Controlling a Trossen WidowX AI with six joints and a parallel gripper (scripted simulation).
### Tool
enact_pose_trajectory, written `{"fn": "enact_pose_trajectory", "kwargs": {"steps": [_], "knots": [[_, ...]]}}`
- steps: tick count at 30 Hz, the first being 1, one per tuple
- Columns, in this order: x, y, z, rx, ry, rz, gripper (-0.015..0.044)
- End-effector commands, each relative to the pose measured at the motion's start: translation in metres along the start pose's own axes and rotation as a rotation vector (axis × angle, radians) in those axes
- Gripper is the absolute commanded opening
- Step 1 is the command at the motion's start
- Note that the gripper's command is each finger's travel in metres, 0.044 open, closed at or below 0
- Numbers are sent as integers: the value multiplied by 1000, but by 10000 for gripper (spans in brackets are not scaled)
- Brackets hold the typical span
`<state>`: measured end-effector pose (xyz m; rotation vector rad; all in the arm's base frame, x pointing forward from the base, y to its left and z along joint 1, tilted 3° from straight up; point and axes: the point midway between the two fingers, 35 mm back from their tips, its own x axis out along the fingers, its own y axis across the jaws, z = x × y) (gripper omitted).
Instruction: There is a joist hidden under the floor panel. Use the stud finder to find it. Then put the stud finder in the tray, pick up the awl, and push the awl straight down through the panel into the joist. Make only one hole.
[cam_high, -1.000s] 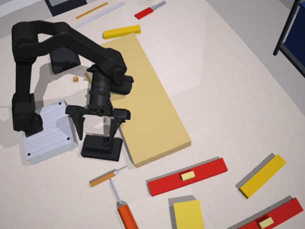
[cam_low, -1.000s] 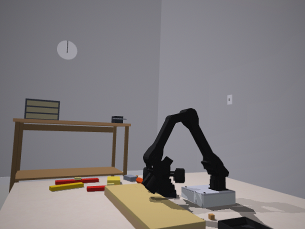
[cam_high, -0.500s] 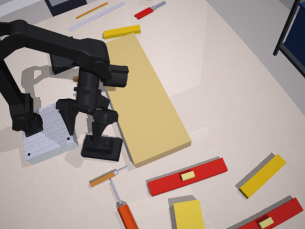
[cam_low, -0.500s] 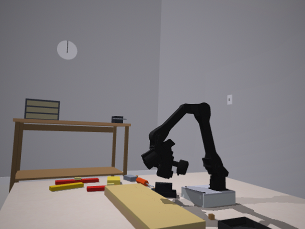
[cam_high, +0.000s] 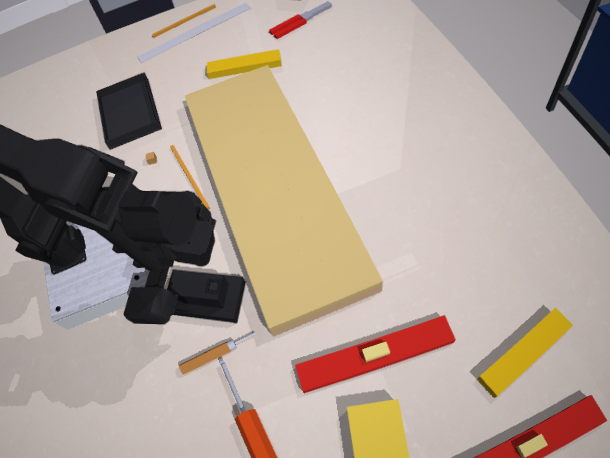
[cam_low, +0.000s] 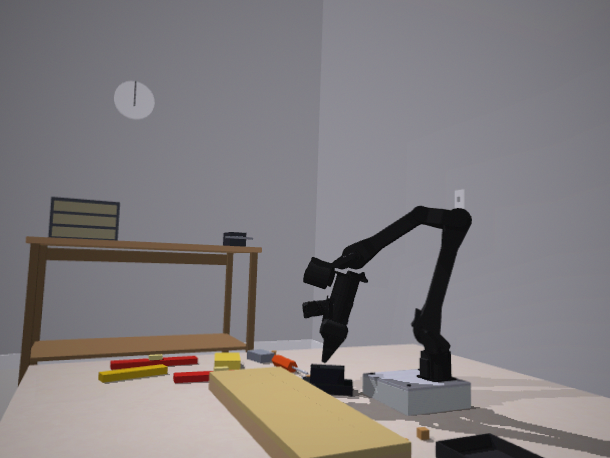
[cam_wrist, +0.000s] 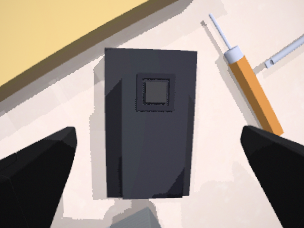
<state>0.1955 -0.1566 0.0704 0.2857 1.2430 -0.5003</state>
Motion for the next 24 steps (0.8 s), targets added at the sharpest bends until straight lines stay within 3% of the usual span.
{"fn": "enact_pose_trajectory", "kwargs": {"steps": [1, 24], "knots": [[0, 1, 0, 17, -12, 13, 440], [33, 2, -7, 17, -12, 13, 440]]}}
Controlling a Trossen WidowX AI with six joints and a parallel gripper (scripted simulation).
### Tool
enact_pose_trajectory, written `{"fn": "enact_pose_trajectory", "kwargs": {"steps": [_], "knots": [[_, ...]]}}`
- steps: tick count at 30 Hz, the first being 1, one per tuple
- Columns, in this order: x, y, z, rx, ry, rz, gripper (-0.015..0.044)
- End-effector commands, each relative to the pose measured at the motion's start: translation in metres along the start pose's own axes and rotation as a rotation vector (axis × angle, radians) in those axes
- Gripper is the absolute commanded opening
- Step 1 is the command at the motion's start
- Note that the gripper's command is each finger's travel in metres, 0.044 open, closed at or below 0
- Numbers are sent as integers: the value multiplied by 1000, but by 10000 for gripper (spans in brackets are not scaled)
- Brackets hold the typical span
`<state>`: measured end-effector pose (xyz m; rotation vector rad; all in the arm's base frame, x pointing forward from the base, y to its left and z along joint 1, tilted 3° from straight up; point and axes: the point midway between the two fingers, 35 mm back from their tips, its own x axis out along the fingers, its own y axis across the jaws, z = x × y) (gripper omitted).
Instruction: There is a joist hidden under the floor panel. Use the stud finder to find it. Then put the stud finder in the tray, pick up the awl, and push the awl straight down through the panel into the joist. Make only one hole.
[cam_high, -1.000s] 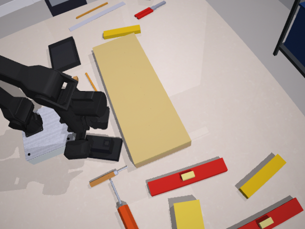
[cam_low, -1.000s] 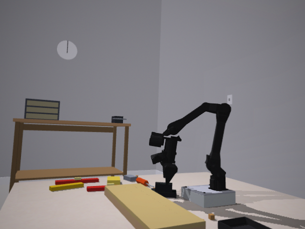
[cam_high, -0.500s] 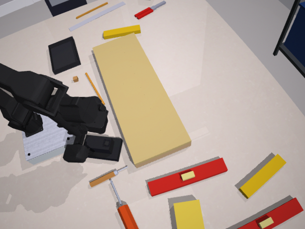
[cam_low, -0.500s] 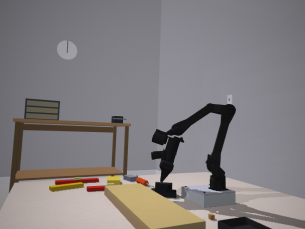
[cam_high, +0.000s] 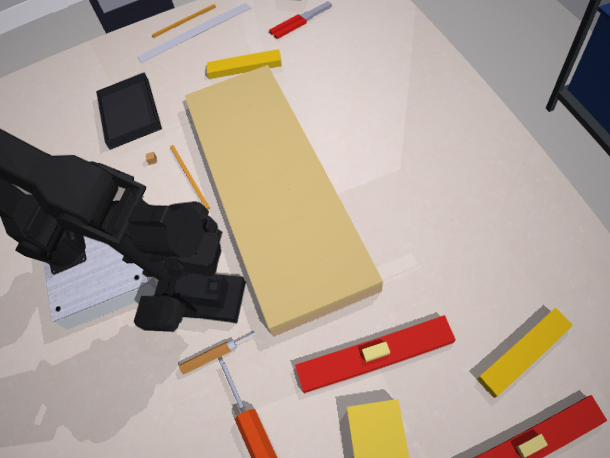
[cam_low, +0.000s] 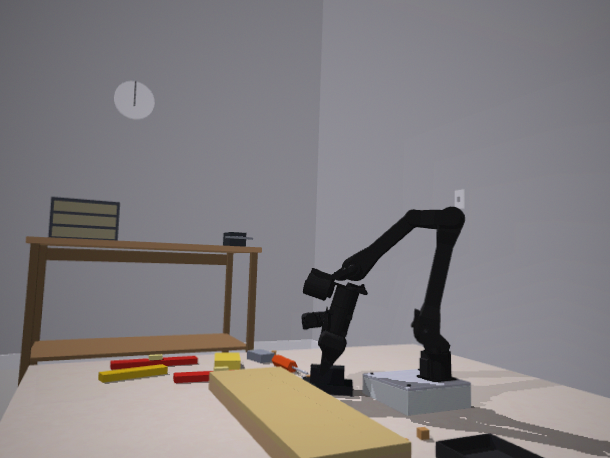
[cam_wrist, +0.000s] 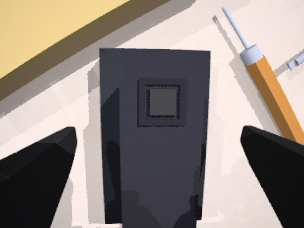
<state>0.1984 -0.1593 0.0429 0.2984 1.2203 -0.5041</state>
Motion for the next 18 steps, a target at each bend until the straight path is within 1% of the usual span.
{"fn": "enact_pose_trajectory", "kwargs": {"steps": [1, 13, 16, 18], "knots": [[6, 1, -3, 2, 7, 4, 440], [21, 1, -9, 2, 7, 4, 440], [21, 1, -9, 2, 7, 4, 361], [21, 1, -9, 2, 7, 4, 348]]}}
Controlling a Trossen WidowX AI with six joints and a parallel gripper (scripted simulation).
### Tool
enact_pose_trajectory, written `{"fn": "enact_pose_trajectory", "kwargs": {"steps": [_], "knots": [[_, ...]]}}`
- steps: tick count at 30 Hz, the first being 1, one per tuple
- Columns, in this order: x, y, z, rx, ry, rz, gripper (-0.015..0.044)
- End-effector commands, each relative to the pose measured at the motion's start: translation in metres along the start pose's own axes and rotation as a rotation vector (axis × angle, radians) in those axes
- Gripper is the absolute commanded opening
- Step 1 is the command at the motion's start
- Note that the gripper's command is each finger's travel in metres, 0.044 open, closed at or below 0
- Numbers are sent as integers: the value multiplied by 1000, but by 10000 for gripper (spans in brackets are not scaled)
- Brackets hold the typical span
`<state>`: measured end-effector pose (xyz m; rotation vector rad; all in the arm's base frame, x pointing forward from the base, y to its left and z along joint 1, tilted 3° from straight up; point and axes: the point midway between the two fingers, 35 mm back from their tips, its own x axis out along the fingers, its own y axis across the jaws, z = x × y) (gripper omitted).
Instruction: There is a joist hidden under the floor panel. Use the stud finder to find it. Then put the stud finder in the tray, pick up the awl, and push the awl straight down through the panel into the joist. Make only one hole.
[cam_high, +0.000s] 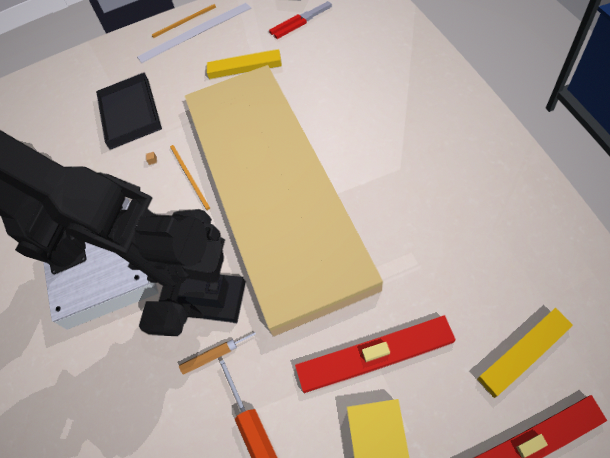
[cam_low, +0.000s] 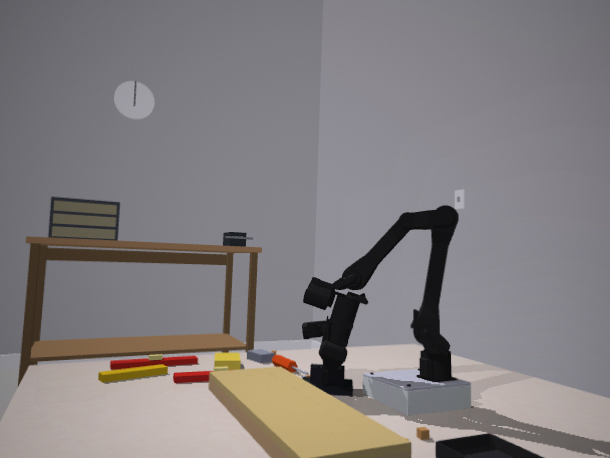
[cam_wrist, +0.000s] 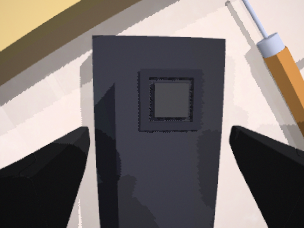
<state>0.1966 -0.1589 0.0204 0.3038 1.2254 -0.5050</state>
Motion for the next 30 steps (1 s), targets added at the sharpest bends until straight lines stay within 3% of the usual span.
{"fn": "enact_pose_trajectory", "kwargs": {"steps": [1, 27, 30], "knots": [[1, 0, 0, -1, 1, 3, 341], [1, 0, 0, -1, 1, 3, 168], [-4, 0, 2, -1, 0, 3, 89]]}}
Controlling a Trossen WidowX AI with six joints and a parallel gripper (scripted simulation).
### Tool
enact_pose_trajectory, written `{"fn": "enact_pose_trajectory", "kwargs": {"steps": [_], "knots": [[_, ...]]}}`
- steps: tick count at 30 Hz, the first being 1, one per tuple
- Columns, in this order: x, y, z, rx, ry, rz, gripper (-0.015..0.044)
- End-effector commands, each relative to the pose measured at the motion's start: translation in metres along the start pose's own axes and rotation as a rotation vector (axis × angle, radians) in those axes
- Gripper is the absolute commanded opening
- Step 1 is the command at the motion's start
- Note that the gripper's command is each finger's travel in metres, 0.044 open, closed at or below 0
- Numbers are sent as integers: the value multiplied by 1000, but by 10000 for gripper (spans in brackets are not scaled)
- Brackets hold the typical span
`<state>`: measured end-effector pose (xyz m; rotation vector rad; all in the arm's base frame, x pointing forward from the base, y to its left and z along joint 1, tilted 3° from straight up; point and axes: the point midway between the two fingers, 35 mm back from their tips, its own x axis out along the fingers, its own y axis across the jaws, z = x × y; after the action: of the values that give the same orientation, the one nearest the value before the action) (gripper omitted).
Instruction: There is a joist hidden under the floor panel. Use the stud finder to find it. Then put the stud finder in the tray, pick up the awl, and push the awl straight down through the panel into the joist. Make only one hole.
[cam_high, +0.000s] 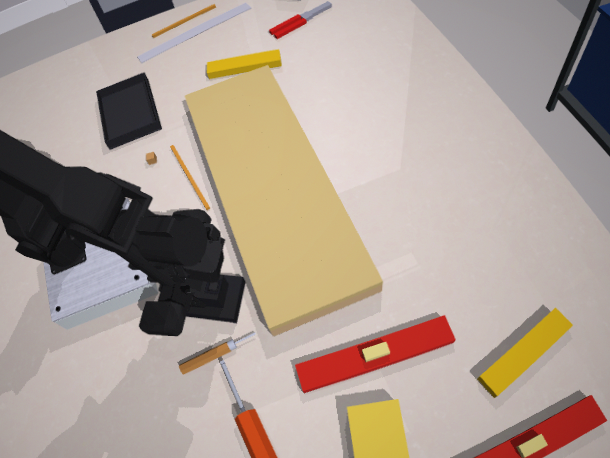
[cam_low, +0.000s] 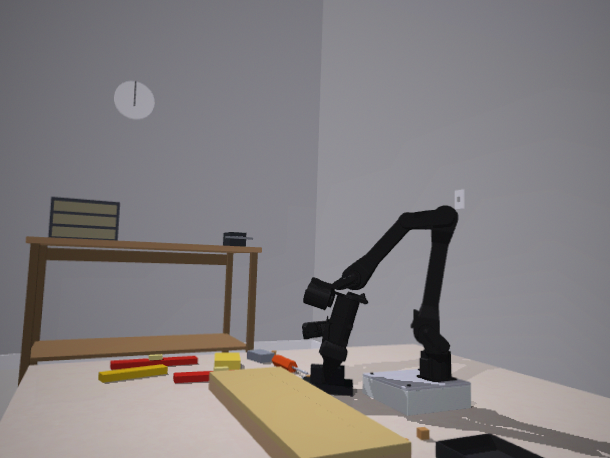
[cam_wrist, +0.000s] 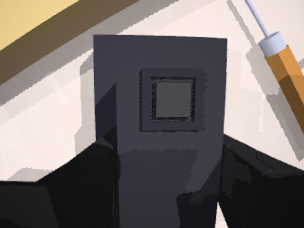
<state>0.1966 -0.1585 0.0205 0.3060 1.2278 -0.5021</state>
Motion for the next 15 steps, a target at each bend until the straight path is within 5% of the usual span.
{"fn": "enact_pose_trajectory", "kwargs": {"steps": [1, 4, 15], "knots": [[-6, 0, 4, -1, -3, 0, 63], [-20, 0, 11, -1, -3, 0, 0], [-82, 0, 27, -1, -3, 1, 0]]}}
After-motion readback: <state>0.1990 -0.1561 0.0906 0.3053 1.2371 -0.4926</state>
